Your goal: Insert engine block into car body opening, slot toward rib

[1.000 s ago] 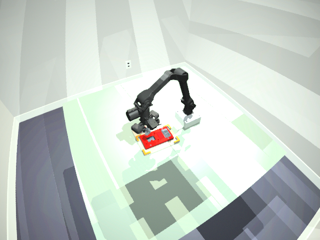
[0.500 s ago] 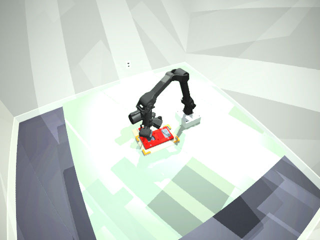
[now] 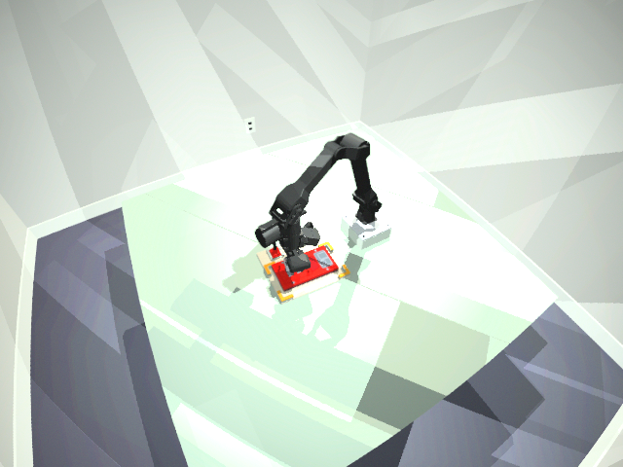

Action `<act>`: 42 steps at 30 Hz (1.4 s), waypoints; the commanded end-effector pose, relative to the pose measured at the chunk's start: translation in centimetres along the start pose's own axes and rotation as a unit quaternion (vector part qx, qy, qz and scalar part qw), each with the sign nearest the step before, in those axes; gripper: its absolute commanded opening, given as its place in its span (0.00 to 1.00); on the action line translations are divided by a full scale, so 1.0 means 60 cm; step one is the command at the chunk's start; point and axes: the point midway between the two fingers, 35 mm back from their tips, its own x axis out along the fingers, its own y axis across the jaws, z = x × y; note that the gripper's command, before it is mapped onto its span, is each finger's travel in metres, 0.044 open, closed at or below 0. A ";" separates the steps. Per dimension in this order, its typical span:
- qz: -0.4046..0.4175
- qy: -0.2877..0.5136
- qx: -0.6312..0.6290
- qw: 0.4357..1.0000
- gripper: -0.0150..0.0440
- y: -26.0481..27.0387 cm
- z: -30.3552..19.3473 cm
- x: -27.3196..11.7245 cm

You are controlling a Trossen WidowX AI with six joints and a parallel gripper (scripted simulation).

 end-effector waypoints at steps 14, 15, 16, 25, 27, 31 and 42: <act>-0.001 0.002 -0.082 0.997 0.52 -0.006 0.005 0.000; -0.001 0.002 -0.094 0.996 0.52 -0.006 0.005 0.000; -0.001 0.002 -0.105 0.994 0.52 -0.006 0.005 0.000; -0.001 0.002 -0.105 0.994 0.52 -0.006 0.004 -0.003; -0.001 0.002 -0.094 0.996 0.52 -0.006 0.004 -0.003; -0.001 0.002 -0.050 0.999 0.52 -0.006 0.004 -0.003; -0.001 0.002 -0.021 1.000 0.52 -0.006 0.004 -0.003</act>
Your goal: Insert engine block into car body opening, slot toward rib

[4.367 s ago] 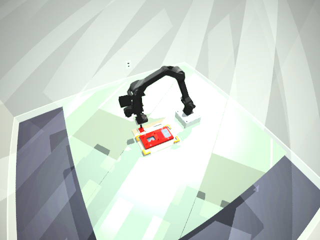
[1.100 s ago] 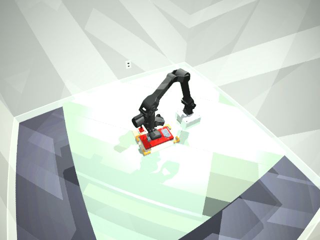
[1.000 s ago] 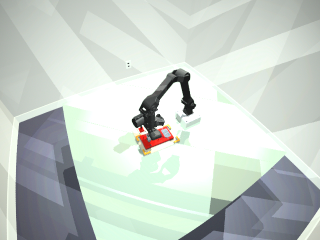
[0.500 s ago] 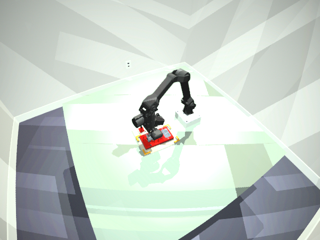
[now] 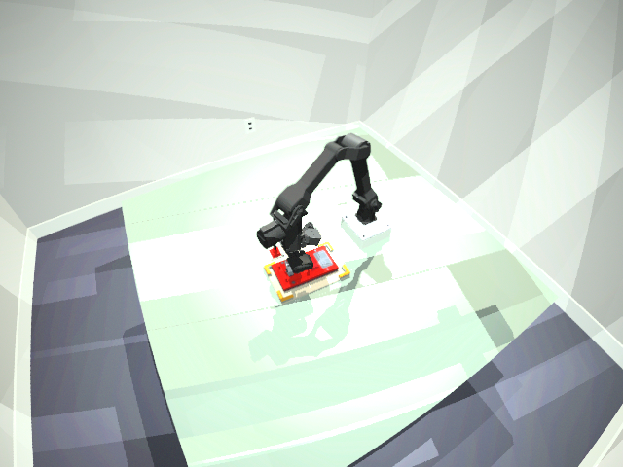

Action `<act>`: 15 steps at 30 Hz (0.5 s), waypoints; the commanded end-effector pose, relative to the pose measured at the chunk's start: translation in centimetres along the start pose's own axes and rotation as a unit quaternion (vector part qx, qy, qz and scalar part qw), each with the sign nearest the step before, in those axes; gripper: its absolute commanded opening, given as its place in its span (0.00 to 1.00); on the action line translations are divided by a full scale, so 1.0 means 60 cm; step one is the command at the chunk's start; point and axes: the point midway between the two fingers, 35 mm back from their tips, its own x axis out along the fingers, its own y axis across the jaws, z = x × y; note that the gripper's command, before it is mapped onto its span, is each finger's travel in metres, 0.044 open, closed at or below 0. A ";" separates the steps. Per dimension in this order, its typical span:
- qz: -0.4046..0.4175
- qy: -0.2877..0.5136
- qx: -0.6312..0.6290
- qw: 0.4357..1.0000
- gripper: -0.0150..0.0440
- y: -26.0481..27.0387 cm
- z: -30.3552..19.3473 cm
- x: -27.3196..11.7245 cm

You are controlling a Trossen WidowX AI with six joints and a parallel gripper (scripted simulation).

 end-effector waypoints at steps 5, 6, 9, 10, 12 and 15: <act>-0.001 0.004 -0.006 1.000 0.52 0.000 -0.001 -0.005; -0.001 0.004 -0.008 1.000 0.52 0.000 -0.001 -0.005; -0.001 0.004 -0.029 1.000 0.52 0.000 -0.001 -0.005; -0.001 0.004 -0.041 0.999 0.52 0.000 -0.001 -0.005; -0.001 0.004 -0.063 0.998 0.52 0.000 -0.001 -0.005; -0.001 0.004 -0.078 0.997 0.52 0.000 -0.001 -0.004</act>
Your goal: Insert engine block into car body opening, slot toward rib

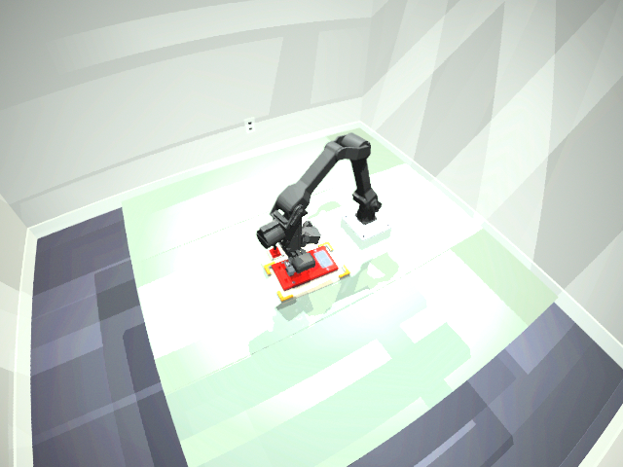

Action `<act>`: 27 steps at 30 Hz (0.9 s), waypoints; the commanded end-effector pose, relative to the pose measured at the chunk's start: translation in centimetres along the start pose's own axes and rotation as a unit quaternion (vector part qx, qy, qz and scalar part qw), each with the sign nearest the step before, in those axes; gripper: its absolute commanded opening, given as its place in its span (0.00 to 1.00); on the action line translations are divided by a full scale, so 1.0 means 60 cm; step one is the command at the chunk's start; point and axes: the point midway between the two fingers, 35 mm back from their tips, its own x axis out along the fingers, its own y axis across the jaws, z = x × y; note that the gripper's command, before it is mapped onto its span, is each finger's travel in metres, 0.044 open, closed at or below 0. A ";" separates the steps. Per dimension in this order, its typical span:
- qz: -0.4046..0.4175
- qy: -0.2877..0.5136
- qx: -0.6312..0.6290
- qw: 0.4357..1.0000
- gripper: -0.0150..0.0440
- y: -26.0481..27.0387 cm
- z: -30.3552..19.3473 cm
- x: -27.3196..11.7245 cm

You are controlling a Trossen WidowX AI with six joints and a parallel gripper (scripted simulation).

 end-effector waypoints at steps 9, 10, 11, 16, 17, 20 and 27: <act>-0.001 0.003 -0.026 1.000 0.52 0.000 0.000 -0.001; -0.001 0.003 -0.014 1.000 0.52 0.000 0.000 0.000; -0.001 0.003 0.001 1.000 0.52 0.000 0.000 0.000; -0.001 0.003 0.080 0.997 0.52 0.000 0.000 0.001; -0.001 0.003 0.092 0.996 0.52 0.000 0.000 0.001; -0.001 0.003 0.084 0.996 0.52 0.000 0.000 0.001; -0.001 0.003 0.007 1.000 0.52 0.000 0.000 0.002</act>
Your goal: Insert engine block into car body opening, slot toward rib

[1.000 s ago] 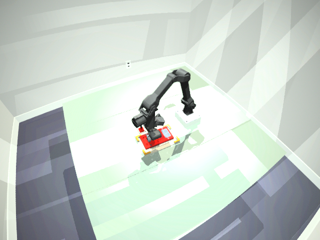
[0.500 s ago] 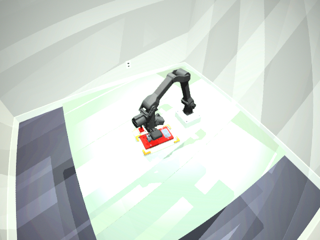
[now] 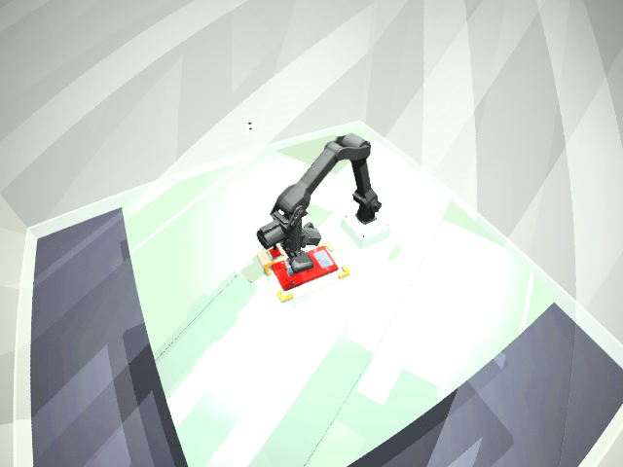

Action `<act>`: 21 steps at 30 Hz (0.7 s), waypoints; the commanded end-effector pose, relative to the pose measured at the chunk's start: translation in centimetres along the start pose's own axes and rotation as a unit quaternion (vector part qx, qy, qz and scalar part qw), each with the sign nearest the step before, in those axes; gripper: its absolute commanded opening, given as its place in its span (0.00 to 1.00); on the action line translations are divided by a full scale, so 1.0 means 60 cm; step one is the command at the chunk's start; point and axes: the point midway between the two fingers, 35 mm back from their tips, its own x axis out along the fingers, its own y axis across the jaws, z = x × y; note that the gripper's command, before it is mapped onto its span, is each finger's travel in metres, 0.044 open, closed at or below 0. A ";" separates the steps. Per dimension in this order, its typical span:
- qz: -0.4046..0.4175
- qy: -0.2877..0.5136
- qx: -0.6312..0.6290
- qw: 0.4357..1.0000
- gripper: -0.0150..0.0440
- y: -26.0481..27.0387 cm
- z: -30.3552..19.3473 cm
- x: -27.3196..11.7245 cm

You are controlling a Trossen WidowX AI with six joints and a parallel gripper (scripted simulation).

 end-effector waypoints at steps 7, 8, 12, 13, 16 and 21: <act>-0.001 0.002 -0.083 0.997 0.52 0.000 0.000 -0.001; -0.001 0.002 -0.081 0.997 0.52 0.000 0.000 -0.001; -0.001 0.002 -0.055 0.999 0.52 0.000 0.000 0.000; -0.001 0.002 -0.044 0.999 0.52 0.000 0.000 0.000; -0.001 0.002 -0.021 1.000 0.52 0.000 0.000 0.000; -0.001 0.002 0.043 0.999 0.52 0.000 0.000 0.000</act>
